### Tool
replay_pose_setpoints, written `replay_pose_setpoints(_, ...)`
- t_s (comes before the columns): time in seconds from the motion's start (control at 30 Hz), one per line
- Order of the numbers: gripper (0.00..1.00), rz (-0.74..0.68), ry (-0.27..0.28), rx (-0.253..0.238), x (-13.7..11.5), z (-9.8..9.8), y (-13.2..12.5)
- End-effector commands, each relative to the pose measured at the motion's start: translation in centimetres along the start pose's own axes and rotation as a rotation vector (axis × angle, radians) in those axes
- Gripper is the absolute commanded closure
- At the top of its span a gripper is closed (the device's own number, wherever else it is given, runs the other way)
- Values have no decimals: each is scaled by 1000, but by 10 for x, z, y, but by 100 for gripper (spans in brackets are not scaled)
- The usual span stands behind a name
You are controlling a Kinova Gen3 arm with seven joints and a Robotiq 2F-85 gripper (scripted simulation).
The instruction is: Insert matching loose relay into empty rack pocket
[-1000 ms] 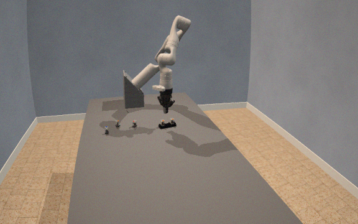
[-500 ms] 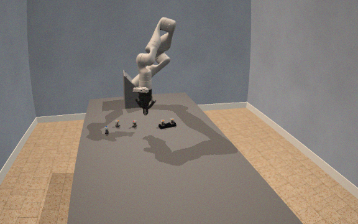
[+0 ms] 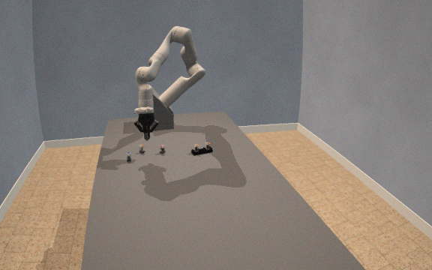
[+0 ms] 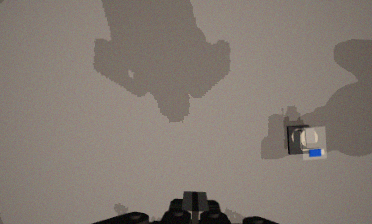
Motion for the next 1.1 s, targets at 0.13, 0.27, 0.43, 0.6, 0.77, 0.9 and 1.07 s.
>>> replay_pose_setpoints(0.13,100,93,2,-14,6,-12,67)
replay_pose_setpoints(0.27,100,152,1,-10,10,-16,92)
replay_pose_setpoints(0.43,100,183,1,-8,13,-18,105)
replay_pose_setpoints(0.6,100,212,0,-7,16,-20,117)
replay_pose_setpoints(0.77,100,221,-1,-6,17,-21,121)
replay_pose_setpoints(0.9,100,221,-1,-6,17,-21,121)
replay_pose_setpoints(1.07,100,221,-1,-6,17,-21,121)
Point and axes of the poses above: the point where the finger pads meet when closed, its own z axis back along the fingers, its own y axis across the jaws, x = y × z, the point moved 3 cm from there along z, back along the fingers, and after that the axes turned 1 degree about -z, right-handed, at the moved point
